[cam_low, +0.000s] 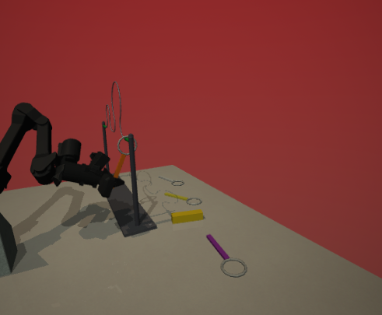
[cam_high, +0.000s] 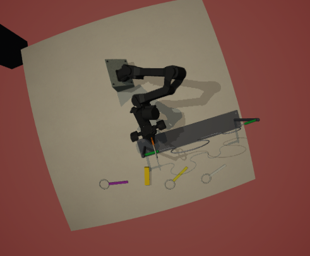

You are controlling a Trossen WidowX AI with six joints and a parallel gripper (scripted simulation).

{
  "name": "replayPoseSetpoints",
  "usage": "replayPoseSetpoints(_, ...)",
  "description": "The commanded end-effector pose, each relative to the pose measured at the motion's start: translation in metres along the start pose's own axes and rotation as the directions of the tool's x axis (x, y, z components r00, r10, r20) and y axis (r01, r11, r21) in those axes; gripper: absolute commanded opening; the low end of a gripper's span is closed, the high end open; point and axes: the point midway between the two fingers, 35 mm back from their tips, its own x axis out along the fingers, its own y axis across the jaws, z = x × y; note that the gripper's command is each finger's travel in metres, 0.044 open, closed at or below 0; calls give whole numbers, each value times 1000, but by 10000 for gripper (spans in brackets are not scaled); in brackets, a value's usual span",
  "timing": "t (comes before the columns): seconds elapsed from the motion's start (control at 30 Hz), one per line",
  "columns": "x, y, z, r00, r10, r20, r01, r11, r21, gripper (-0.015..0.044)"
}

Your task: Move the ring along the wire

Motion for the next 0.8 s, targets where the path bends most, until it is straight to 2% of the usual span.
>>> replayPoseSetpoints(0.0, 0, -1, -1, 1000, -5, 0, 5, 1000, 5, -150)
replayPoseSetpoints(0.23, 0, -1, -1, 1000, -5, 0, 5, 1000, 5, -150)
replayPoseSetpoints(0.63, -2, 0, 0, 1000, -1, 0, 1, 1000, 0, 160)
replayPoseSetpoints(0.77, -14, -1, 1, 1000, -3, -1, 3, 1000, 1, 160)
